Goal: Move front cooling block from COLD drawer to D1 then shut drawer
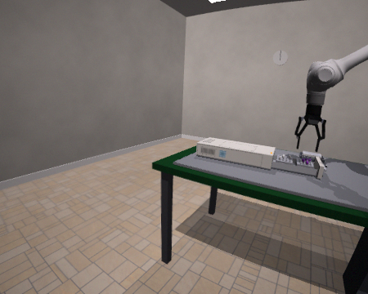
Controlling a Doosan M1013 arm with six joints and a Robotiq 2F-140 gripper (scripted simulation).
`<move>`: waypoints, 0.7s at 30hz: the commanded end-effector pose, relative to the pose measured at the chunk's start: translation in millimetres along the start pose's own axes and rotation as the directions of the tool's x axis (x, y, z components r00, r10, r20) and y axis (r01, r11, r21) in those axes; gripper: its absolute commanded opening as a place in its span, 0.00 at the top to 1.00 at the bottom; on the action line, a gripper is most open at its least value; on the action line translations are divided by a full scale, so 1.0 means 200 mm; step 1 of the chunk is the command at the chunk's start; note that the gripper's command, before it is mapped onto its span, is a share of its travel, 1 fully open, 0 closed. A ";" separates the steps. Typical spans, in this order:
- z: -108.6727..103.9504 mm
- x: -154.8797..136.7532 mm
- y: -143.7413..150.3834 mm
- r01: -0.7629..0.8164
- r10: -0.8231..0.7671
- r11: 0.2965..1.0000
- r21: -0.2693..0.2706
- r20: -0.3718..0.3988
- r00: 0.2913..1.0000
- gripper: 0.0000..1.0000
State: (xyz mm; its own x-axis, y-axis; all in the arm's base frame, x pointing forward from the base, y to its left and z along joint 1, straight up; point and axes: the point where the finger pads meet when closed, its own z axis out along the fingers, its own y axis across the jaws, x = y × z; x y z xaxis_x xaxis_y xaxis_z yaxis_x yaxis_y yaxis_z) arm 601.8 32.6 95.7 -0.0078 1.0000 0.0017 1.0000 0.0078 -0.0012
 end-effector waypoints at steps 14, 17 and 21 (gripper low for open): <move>0.09 0.00 0.00 0.000 0.000 1.000 -0.001 0.000 1.000 0.34; 0.11 0.00 0.00 0.000 0.000 1.000 -0.001 0.000 1.000 0.34; 0.14 0.00 0.00 0.000 0.000 1.000 -0.001 0.000 1.000 0.34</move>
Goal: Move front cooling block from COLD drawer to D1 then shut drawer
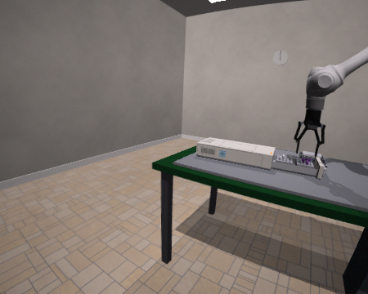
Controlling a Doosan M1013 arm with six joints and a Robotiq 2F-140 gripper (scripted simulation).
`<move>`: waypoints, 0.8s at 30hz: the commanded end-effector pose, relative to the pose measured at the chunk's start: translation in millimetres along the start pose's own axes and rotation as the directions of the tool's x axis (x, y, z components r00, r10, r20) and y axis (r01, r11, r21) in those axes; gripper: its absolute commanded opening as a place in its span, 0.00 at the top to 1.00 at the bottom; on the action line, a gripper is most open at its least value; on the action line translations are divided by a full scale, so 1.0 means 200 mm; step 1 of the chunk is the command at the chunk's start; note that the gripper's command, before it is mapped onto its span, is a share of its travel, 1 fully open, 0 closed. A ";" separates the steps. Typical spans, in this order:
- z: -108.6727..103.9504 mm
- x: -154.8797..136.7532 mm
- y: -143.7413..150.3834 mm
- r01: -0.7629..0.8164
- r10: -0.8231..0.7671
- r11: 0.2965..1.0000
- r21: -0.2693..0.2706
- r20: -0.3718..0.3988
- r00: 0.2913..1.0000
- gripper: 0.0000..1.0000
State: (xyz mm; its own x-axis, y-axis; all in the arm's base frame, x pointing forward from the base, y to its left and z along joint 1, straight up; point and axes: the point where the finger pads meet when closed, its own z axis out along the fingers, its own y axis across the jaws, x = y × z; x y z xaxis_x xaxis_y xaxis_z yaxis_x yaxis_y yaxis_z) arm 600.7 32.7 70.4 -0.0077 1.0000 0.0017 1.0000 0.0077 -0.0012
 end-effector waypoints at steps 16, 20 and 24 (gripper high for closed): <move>0.11 0.00 0.00 0.000 0.000 1.000 -0.001 0.000 1.000 0.34; 0.12 0.00 0.00 0.000 0.000 1.000 -0.001 0.000 1.000 0.34; 0.12 0.00 0.00 0.000 0.000 1.000 -0.001 0.000 1.000 0.34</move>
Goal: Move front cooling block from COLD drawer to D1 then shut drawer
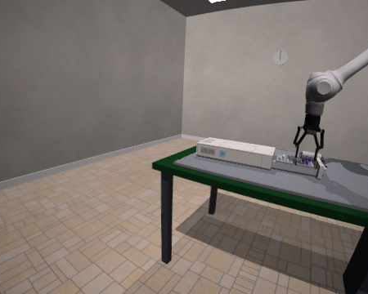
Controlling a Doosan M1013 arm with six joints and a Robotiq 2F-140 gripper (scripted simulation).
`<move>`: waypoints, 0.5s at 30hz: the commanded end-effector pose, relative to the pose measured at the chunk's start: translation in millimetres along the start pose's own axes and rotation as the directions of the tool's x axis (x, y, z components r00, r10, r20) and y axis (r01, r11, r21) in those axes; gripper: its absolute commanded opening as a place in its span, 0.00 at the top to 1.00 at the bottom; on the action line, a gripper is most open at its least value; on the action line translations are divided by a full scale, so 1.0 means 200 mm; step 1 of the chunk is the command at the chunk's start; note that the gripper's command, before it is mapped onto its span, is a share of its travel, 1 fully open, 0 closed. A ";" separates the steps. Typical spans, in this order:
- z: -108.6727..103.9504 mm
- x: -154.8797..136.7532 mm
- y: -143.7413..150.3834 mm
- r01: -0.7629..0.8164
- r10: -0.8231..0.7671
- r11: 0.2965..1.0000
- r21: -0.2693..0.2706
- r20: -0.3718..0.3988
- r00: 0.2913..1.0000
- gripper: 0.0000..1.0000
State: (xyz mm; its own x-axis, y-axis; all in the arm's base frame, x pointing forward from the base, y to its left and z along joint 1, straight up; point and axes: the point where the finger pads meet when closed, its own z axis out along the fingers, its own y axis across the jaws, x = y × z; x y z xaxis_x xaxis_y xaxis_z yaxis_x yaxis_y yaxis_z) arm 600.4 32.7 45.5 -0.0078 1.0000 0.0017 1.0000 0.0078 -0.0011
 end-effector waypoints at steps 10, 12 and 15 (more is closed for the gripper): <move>0.04 0.00 0.00 0.000 0.000 1.000 -0.001 0.000 1.000 0.34; 0.06 0.00 0.00 0.000 0.000 1.000 -0.001 0.000 1.000 0.34; 0.06 0.00 0.00 0.000 0.000 1.000 -0.001 0.000 1.000 0.34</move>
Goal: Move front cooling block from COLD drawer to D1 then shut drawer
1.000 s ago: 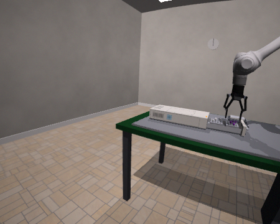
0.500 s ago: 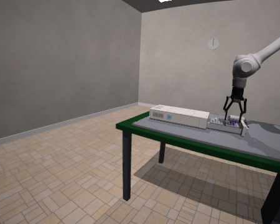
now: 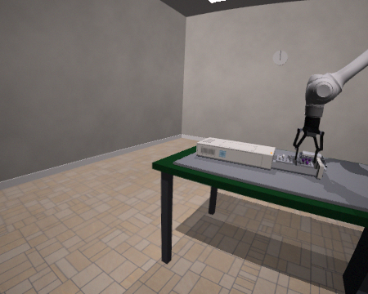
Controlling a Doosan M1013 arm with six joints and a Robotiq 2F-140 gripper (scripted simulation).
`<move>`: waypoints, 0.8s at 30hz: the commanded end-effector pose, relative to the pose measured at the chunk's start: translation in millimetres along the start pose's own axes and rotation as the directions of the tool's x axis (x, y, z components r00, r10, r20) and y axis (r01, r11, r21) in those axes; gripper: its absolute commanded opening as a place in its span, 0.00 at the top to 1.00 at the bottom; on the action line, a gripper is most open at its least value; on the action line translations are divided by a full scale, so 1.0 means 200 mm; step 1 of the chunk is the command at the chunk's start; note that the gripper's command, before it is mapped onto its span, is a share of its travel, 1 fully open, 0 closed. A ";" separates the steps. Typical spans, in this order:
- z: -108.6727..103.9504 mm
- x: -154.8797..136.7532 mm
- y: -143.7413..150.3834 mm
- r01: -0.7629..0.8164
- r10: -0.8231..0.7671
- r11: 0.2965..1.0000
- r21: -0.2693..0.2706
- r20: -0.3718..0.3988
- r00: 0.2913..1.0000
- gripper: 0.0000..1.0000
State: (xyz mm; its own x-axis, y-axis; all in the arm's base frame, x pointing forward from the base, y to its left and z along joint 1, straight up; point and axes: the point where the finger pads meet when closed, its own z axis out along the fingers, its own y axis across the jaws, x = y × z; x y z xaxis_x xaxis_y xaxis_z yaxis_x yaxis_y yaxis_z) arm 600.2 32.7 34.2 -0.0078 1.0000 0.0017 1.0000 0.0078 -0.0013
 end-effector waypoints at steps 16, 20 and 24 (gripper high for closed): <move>0.09 0.00 0.00 0.000 0.000 1.000 -0.001 0.000 1.000 0.34; 0.09 0.00 0.00 0.000 0.000 1.000 -0.002 0.000 1.000 0.34; 0.09 0.00 0.00 0.000 0.000 1.000 -0.002 0.000 1.000 0.34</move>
State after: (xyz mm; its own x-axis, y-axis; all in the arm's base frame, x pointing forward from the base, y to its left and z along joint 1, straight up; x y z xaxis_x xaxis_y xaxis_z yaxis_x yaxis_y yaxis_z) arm 600.2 32.8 15.3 -0.0078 1.0000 0.0017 1.0000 0.0078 -0.0011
